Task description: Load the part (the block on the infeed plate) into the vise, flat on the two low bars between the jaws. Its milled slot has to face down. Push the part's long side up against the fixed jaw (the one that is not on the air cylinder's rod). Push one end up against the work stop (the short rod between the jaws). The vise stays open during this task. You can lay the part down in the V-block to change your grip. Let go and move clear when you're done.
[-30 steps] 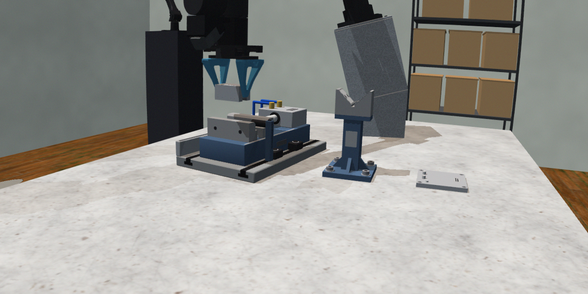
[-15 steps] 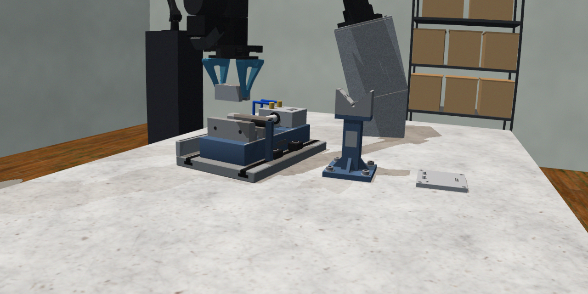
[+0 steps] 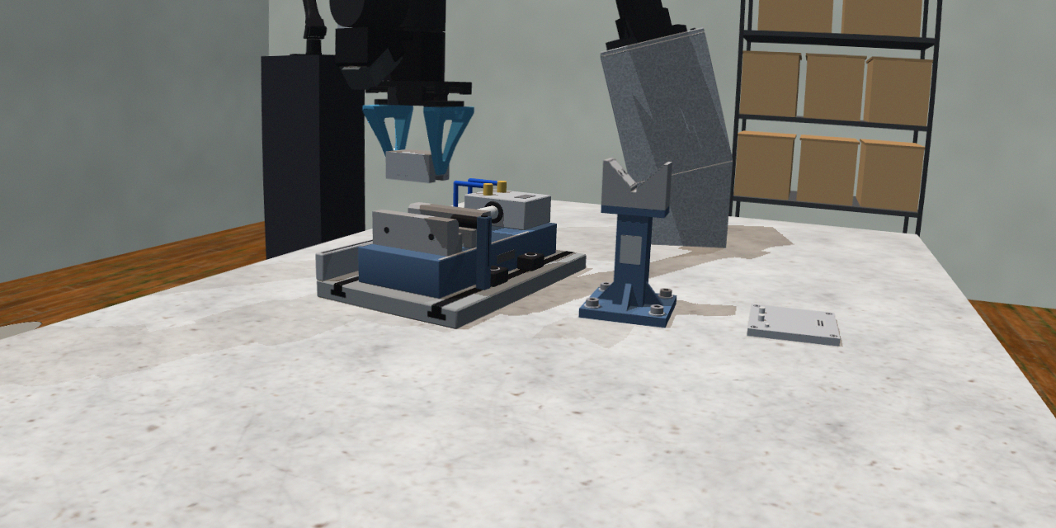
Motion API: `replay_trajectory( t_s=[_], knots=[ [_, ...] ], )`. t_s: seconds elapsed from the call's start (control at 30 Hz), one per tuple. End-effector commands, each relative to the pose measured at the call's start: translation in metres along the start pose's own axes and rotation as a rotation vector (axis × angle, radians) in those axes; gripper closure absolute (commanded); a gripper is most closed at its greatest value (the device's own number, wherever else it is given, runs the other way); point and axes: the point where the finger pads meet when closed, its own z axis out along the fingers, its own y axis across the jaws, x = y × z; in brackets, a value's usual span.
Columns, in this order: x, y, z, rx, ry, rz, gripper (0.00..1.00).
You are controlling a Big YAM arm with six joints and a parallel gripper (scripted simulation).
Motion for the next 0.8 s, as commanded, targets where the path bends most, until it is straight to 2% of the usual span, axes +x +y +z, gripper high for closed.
replay_trajectory(
  t_s=[0.0, 0.77],
  knots=[
    [-0.0246, -0.0100, -0.0146, 0.007, -0.061, 0.007, 1.00],
    [-0.0240, -0.0096, -0.0117, 0.007, -0.058, 0.006, 1.00]
  ],
)
